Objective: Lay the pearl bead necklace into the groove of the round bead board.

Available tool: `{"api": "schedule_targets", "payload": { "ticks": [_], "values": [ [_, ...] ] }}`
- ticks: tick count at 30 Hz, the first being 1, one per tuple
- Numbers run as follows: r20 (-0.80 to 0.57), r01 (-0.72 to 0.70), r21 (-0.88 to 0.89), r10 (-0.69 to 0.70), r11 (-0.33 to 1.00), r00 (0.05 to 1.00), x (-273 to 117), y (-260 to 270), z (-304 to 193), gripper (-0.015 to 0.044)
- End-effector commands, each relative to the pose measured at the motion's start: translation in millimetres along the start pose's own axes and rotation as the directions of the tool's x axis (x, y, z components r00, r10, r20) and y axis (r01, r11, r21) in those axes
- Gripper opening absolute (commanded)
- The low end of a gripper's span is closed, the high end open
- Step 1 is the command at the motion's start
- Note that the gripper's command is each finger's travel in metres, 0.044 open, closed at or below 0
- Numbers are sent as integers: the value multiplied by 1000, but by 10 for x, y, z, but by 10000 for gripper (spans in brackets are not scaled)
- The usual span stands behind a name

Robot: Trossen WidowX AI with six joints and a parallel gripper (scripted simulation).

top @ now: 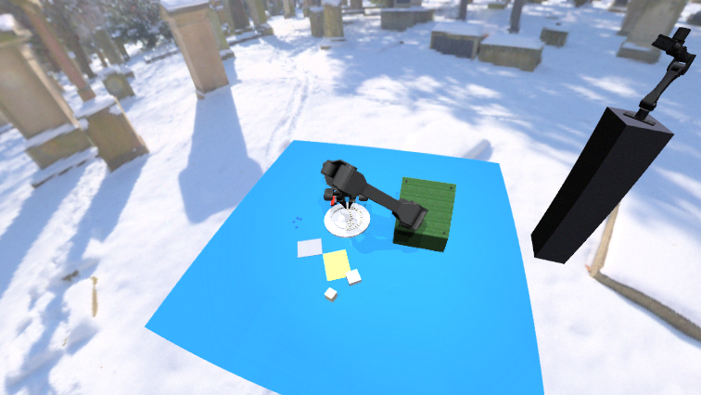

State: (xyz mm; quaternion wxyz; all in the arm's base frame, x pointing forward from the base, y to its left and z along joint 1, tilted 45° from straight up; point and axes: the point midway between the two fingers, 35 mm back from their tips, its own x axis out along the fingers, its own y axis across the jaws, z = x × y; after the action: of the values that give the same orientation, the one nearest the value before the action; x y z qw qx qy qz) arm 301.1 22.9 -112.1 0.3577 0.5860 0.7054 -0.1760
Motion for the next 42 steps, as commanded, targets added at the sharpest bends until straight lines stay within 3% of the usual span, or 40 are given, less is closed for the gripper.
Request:
{"api": "schedule_targets", "payload": {
  "ticks": [1,22,38,42],
  "values": [
    [-1,-3,-5,3,1000,1000,-16,50,18,0],
    [-1,-3,-5,3,1000,1000,63,182,80,0],
    [0,-3,-6,3,1000,1000,-14,181,81,420],
    [-1,-3,-5,3,1000,1000,-18,169,81,440]
  ]
}}
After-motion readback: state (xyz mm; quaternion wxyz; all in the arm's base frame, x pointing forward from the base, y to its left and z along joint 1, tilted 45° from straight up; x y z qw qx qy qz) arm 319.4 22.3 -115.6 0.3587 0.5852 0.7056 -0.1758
